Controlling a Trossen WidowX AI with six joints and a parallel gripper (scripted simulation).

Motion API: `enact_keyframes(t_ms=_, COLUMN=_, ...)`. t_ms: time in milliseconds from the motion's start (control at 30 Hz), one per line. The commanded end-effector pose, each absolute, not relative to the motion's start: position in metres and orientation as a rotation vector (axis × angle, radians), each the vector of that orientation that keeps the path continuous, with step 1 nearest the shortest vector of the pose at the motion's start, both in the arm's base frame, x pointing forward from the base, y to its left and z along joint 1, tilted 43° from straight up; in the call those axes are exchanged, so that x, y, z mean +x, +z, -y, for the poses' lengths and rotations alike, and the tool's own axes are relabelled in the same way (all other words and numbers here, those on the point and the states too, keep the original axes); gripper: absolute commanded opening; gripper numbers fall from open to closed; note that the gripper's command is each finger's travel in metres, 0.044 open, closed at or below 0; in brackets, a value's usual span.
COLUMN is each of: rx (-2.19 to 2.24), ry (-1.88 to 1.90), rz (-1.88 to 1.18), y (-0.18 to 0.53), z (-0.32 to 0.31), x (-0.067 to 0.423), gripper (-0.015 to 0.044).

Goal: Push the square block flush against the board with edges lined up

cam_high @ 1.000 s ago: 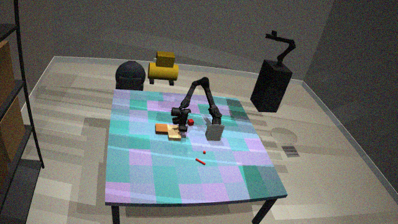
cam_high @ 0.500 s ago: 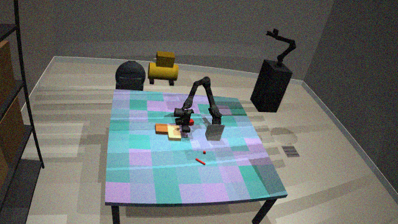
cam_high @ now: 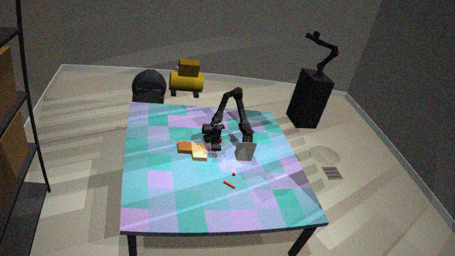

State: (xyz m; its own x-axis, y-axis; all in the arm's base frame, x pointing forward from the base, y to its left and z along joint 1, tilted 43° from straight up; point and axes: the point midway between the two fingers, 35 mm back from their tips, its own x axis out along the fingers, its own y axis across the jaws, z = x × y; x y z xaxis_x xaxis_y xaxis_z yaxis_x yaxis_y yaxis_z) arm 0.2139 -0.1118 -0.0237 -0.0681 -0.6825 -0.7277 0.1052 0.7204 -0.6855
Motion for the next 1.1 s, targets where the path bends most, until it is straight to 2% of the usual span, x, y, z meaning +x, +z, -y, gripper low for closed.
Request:
enact_keyframes(t_ms=0, rx=-0.486, ry=-0.688, rz=-1.48, y=0.005, z=0.085, x=0.222, gripper=0.0)
enact_keyframes(t_ms=333, rx=-0.512, ry=-0.671, rz=-1.492, y=0.007, z=0.082, x=0.223, gripper=0.0)
enact_keyframes(t_ms=1067, rx=-1.076, ry=-0.07, rz=-1.715, y=-0.017, z=0.047, x=0.283, gripper=0.0)
